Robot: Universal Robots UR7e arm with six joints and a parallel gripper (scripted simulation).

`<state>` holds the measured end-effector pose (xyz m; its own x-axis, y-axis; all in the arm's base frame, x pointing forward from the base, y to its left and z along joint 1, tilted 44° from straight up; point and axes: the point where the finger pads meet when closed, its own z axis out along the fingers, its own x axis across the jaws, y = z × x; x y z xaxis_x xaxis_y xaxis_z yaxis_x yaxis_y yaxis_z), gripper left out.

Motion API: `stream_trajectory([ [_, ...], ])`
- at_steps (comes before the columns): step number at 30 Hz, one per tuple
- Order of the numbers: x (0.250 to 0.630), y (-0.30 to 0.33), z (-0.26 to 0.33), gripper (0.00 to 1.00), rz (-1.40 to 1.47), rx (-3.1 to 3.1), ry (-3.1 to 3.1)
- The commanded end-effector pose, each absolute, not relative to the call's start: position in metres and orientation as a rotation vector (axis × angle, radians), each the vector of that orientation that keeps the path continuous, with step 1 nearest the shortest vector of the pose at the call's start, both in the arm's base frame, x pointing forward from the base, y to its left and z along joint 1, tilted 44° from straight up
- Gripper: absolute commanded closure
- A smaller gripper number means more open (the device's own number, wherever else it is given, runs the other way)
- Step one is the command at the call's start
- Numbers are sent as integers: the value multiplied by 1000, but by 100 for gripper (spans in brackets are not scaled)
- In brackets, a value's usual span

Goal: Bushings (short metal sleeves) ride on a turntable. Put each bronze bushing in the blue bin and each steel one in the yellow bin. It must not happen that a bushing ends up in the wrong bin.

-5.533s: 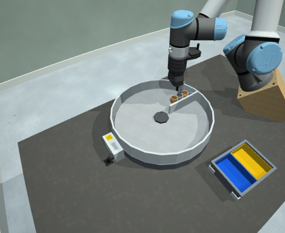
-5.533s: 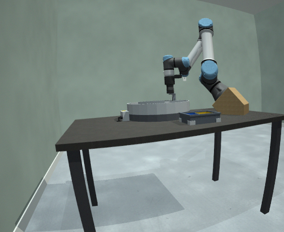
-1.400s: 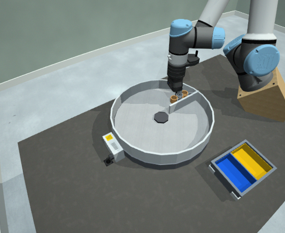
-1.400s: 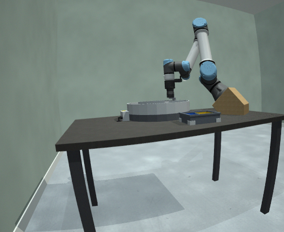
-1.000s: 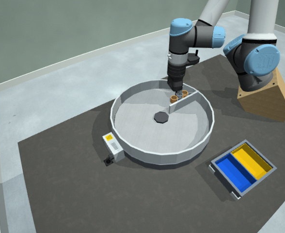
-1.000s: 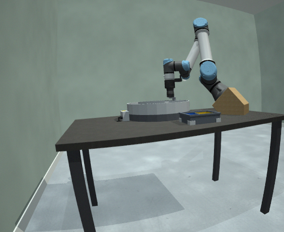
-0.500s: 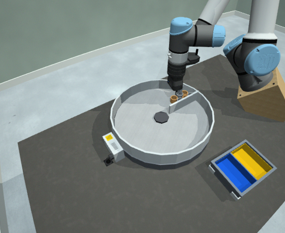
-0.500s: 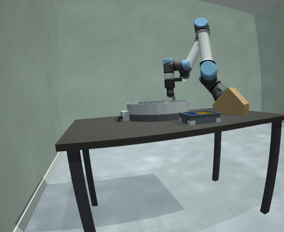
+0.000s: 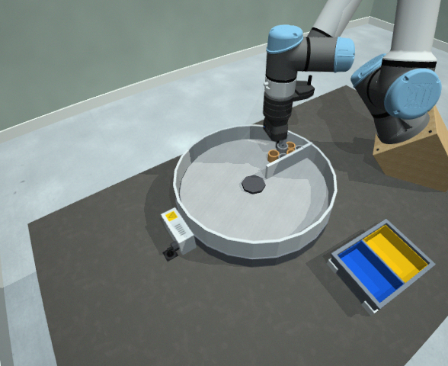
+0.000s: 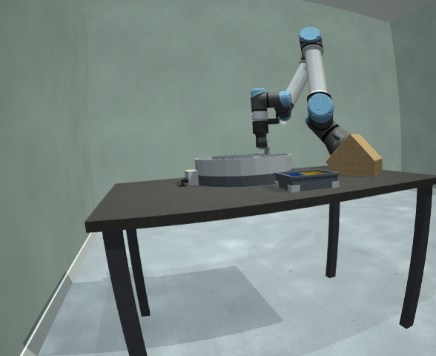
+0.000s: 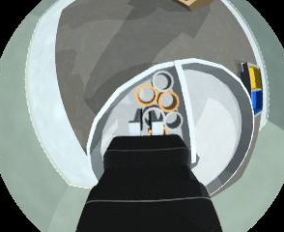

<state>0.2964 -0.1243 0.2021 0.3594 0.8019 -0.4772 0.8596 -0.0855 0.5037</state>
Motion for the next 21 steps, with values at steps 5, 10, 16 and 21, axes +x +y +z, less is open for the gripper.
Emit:
stream_trajectory([
  [5, 296, -123, 204, 100, -99, 1885, 1447],
  [10, 295, -122, 205, 100, -99, 1885, 1447],
  [16, 295, -121, 206, 100, -99, 1885, 1447],
  [21, 294, -120, 207, 100, -99, 1885, 1447],
])
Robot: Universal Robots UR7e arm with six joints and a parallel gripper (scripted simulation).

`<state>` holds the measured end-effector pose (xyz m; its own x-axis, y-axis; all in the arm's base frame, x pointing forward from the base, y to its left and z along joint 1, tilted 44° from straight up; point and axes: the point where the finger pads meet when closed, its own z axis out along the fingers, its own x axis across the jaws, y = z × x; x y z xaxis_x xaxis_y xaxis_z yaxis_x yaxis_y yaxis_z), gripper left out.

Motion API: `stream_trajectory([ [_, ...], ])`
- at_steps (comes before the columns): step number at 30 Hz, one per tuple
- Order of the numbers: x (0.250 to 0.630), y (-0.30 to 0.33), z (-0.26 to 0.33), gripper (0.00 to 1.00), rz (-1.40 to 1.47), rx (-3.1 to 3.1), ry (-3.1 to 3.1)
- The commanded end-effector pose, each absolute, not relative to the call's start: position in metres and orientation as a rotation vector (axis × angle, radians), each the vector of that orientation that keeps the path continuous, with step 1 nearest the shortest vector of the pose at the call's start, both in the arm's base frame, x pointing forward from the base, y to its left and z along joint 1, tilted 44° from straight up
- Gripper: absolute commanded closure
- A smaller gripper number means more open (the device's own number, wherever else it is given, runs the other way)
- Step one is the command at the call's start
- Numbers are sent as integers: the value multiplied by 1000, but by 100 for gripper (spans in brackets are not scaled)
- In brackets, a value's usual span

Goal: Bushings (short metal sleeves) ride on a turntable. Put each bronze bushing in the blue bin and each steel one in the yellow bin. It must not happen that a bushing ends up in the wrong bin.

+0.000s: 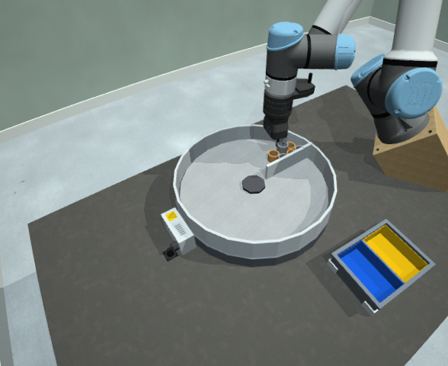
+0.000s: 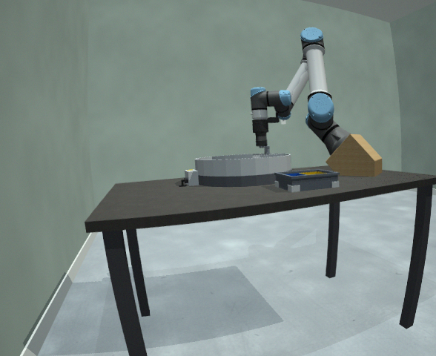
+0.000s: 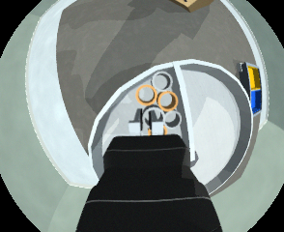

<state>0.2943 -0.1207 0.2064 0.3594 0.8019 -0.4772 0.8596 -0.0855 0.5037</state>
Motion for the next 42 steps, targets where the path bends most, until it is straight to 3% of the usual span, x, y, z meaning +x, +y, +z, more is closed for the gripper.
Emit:
stream_trajectory([
  [1, 294, -120, 207, 100, -99, 1885, 1447],
  [42, 282, -100, 231, 100, -99, 1885, 1447],
])
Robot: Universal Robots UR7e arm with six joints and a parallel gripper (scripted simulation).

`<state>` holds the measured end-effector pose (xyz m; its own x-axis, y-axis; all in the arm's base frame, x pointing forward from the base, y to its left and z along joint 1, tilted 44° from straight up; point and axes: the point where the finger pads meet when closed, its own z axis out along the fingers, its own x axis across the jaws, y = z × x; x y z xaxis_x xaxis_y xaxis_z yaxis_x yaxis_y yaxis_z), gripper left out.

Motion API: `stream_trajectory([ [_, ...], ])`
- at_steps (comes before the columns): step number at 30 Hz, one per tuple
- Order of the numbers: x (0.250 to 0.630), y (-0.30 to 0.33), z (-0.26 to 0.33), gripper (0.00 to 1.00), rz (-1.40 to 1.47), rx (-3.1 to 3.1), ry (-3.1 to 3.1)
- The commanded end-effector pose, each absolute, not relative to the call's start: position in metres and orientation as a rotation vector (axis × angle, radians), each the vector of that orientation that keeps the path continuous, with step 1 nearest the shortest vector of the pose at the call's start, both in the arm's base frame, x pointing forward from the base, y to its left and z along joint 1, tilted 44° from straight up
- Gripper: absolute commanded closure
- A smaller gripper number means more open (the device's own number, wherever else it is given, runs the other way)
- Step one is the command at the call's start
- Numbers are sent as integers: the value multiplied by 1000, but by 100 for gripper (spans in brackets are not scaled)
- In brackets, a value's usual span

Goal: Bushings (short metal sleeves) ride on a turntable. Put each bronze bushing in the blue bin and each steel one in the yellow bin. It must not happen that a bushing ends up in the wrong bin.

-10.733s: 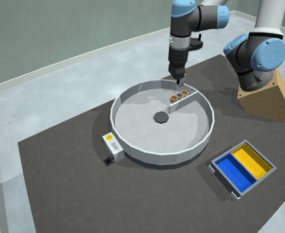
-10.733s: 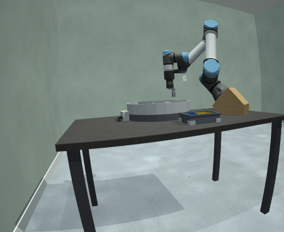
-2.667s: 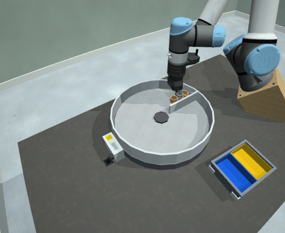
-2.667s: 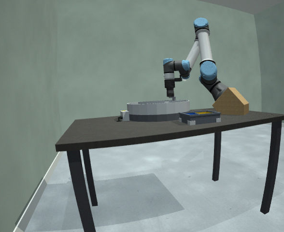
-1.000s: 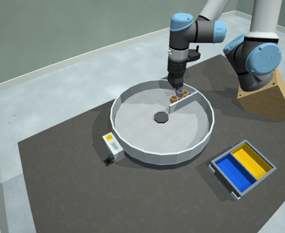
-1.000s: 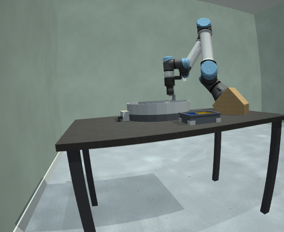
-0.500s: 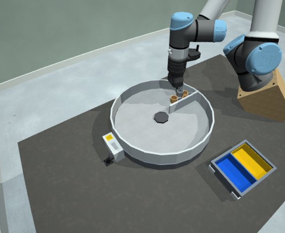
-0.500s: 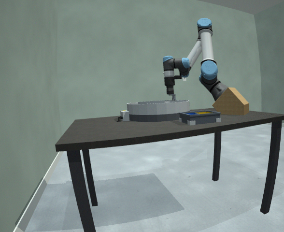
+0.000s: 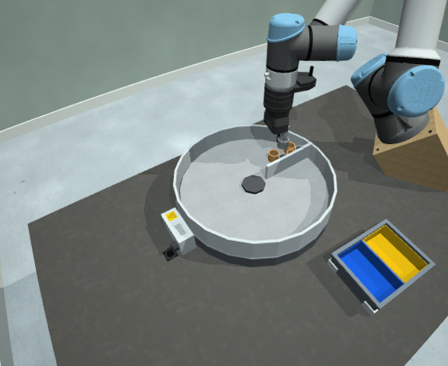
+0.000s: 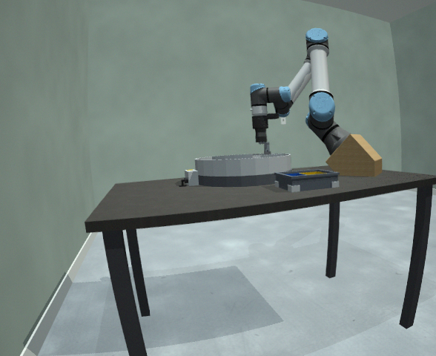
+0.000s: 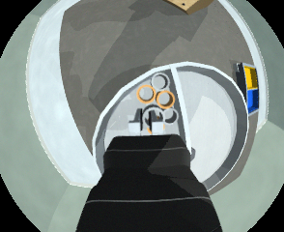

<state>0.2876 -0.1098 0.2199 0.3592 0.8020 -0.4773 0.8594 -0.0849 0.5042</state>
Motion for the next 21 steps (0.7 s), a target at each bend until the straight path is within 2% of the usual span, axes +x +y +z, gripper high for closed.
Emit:
stream_trajectory([
  [1, 282, -100, 231, 100, -99, 1885, 1447],
  [21, 264, -72, 266, 100, -99, 1885, 1447],
])
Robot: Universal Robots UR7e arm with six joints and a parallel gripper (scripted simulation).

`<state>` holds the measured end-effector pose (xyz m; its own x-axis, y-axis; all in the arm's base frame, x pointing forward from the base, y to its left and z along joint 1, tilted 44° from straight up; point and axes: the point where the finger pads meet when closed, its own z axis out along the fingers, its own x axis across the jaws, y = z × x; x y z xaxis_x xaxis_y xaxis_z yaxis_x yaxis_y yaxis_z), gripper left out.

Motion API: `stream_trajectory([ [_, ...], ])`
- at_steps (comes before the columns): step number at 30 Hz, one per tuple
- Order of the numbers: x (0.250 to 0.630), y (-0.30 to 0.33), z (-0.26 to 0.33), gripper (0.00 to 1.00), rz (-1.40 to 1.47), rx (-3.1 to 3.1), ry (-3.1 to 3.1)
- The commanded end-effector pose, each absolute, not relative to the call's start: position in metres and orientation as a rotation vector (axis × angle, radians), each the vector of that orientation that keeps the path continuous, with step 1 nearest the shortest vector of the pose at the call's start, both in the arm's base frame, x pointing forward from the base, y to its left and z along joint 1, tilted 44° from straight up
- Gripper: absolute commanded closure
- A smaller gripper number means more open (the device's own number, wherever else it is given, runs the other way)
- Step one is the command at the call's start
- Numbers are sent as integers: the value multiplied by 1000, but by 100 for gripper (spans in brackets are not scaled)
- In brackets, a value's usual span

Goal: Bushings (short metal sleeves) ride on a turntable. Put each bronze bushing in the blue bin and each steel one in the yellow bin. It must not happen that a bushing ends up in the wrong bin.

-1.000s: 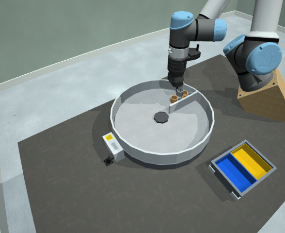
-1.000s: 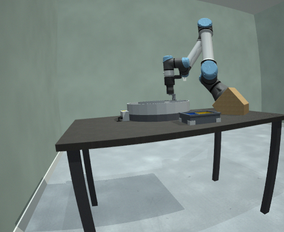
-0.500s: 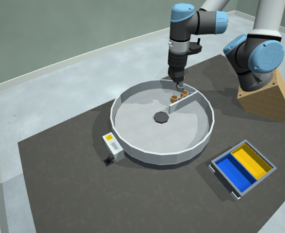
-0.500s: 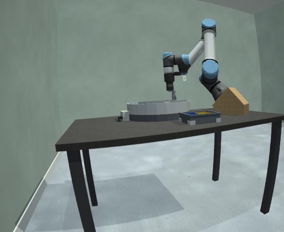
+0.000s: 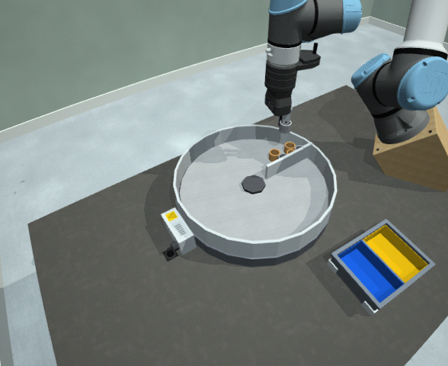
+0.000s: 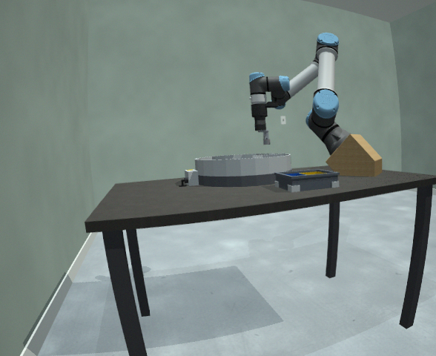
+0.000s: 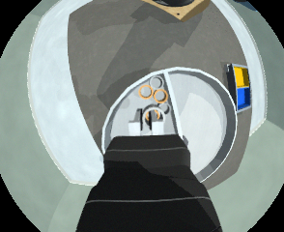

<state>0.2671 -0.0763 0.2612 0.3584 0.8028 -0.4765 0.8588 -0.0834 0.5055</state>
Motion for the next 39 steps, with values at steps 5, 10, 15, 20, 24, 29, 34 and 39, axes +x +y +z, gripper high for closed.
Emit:
stream_trajectory([
  [5, 264, -72, 266, 100, -99, 1885, 1447],
  [10, 266, -63, 260, 100, -98, 1885, 1447],
  [15, 272, -29, 234, 100, -98, 1885, 1447],
  [20, 275, -11, 221, 100, -98, 1885, 1447],
  [24, 278, 6, 208, 100, -98, 1885, 1447],
  [29, 280, 24, 196, 100, -98, 1885, 1447],
  [34, 286, 58, 170, 100, -98, 1885, 1447],
  [39, 288, 67, 164, 100, -98, 1885, 1447],
])
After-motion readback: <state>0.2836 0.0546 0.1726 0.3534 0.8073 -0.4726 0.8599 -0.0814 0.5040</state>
